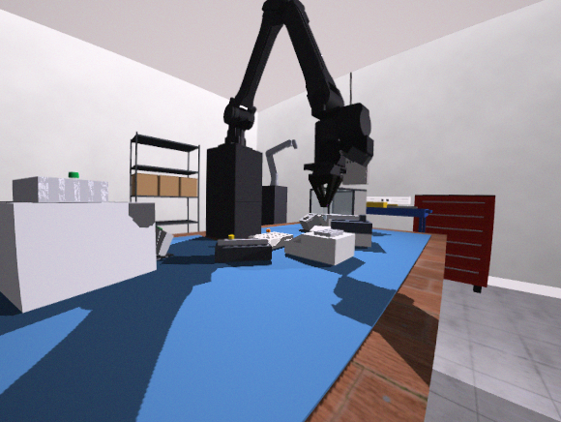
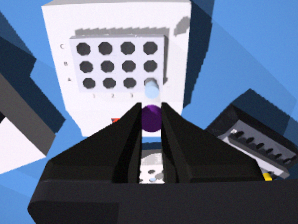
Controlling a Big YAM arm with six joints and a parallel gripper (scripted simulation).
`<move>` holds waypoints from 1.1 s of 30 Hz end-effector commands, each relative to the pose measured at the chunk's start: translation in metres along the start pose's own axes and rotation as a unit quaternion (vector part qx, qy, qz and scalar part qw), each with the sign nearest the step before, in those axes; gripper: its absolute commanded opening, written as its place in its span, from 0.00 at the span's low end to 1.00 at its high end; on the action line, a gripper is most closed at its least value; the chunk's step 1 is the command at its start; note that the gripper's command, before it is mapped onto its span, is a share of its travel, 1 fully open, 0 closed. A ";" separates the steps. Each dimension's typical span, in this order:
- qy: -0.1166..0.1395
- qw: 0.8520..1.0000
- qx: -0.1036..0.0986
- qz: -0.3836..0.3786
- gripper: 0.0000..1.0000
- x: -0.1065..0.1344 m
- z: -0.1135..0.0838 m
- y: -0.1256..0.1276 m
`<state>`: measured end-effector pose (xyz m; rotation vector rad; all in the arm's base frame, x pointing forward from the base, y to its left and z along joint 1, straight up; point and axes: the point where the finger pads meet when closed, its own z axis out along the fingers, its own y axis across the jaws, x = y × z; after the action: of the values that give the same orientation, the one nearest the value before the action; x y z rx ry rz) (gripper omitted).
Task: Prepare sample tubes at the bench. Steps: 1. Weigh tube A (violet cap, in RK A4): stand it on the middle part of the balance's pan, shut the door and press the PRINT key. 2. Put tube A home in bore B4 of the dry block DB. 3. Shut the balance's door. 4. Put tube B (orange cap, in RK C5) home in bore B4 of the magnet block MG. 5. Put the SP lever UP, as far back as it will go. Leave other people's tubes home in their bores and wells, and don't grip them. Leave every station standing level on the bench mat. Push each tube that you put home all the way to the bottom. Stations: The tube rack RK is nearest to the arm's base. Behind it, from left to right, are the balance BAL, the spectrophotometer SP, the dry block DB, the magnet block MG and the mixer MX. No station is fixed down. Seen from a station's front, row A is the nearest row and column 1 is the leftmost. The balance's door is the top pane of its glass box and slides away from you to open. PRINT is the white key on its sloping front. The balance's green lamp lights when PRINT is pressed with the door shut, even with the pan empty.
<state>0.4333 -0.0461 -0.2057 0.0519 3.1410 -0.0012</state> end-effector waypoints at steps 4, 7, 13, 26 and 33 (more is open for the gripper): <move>-0.010 1.000 0.001 0.000 0.09 -0.009 -0.005 0.001; -0.011 1.000 0.000 -0.001 0.09 -0.007 -0.011 0.006; -0.010 1.000 0.001 0.000 0.09 -0.009 -0.005 0.001; -0.009 1.000 0.000 0.000 0.09 -0.009 0.019 0.002; -0.008 1.000 0.000 0.000 0.09 -0.010 0.027 0.002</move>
<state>0.4322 -0.0445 -0.2274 0.0509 3.1380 -0.0016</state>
